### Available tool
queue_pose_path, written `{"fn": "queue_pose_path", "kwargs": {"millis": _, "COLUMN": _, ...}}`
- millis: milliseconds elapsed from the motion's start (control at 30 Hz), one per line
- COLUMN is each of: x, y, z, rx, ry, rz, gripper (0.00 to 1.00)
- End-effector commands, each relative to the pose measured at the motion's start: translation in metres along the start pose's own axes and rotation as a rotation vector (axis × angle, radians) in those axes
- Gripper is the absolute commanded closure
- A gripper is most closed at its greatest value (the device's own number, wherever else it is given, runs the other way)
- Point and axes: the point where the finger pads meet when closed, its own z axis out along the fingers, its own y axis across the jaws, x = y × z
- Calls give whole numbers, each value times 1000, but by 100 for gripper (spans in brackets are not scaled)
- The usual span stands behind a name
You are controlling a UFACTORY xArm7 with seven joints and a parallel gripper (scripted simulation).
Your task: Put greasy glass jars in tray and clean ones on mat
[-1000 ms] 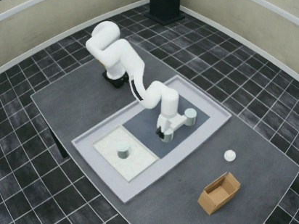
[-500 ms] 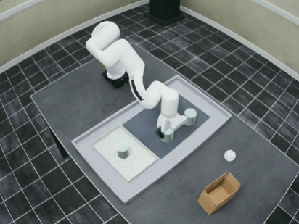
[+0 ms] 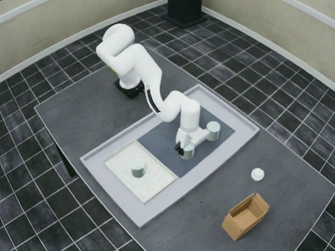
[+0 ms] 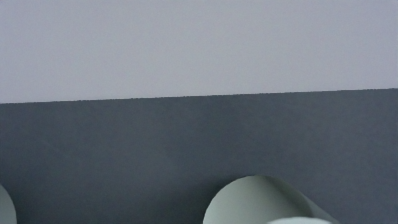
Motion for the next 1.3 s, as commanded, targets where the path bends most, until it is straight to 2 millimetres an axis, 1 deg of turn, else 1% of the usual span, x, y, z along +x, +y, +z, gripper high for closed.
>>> {"fn": "queue_pose_path", "kwargs": {"millis": 0, "x": 2, "y": 0, "z": -5, "rx": 1, "ry": 6, "rz": 0, "gripper": 100}}
{"fn": "queue_pose_path", "kwargs": {"millis": 433, "x": 2, "y": 0, "z": -40, "rx": 1, "ry": 6, "rz": 0, "gripper": 100}}
{"fn": "queue_pose_path", "kwargs": {"millis": 500, "x": 2, "y": 0, "z": -40, "rx": 1, "ry": 6, "rz": 0, "gripper": 100}}
{"fn": "queue_pose_path", "kwargs": {"millis": 1000, "x": 2, "y": 0, "z": -80, "rx": 1, "ry": 6, "rz": 0, "gripper": 100}}
{"fn": "queue_pose_path", "kwargs": {"millis": 1067, "x": 2, "y": 0, "z": -80, "rx": 1, "ry": 6, "rz": 0, "gripper": 100}}
{"fn": "queue_pose_path", "kwargs": {"millis": 1267, "x": 1, "y": 0, "z": -96, "rx": 1, "ry": 6, "rz": 0, "gripper": 100}}
